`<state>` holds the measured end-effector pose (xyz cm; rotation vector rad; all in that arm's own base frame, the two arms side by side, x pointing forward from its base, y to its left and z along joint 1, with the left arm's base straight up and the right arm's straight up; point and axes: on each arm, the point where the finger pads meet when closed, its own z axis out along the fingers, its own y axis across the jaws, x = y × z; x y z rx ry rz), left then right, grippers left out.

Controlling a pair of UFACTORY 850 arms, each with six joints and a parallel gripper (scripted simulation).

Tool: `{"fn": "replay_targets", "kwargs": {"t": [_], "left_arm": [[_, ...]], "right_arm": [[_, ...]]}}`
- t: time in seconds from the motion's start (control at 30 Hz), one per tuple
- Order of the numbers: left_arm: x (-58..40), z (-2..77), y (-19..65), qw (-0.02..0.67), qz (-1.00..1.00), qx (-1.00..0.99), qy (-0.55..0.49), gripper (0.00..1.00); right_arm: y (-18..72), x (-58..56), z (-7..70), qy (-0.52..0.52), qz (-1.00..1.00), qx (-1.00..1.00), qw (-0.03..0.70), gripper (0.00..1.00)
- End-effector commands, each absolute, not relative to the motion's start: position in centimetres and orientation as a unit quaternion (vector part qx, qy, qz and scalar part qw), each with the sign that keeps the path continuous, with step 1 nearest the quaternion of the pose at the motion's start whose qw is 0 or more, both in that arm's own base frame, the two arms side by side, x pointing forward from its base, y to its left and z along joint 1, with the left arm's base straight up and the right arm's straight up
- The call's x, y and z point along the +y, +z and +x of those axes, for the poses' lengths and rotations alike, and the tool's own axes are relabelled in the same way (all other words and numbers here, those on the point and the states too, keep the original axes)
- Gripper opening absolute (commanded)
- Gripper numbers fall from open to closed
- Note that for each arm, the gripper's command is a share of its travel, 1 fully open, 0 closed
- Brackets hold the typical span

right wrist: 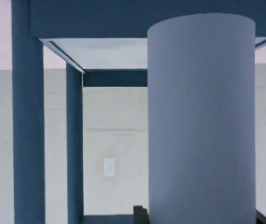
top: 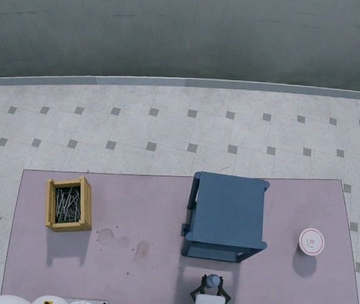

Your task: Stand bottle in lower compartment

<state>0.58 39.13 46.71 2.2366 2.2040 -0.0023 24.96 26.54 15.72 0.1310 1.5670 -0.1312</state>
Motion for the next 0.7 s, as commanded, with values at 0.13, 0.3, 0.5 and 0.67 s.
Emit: {"fn": "replay_targets", "kwargs": {"t": [0.13,0.3,0.5,0.67], "left_arm": [[39.18,0.58,46.80,0.000,0.712,0.702,0.000,1.00],[39.18,0.58,46.80,0.000,0.712,0.702,0.000,1.00],[39.18,0.58,46.80,0.000,0.712,0.702,0.000,1.00],[39.18,0.58,46.80,0.000,0.712,0.702,0.000,1.00]], "right_arm": [[15.75,26.20,24.90,-0.059,0.059,0.705,0.705,0.00],[15.75,26.12,24.89,-0.059,0.059,0.705,0.705,0.00],[15.75,26.10,24.88,-0.059,0.059,0.705,0.705,0.00],[15.75,26.10,24.89,-0.059,0.059,0.705,0.705,0.00]]}}
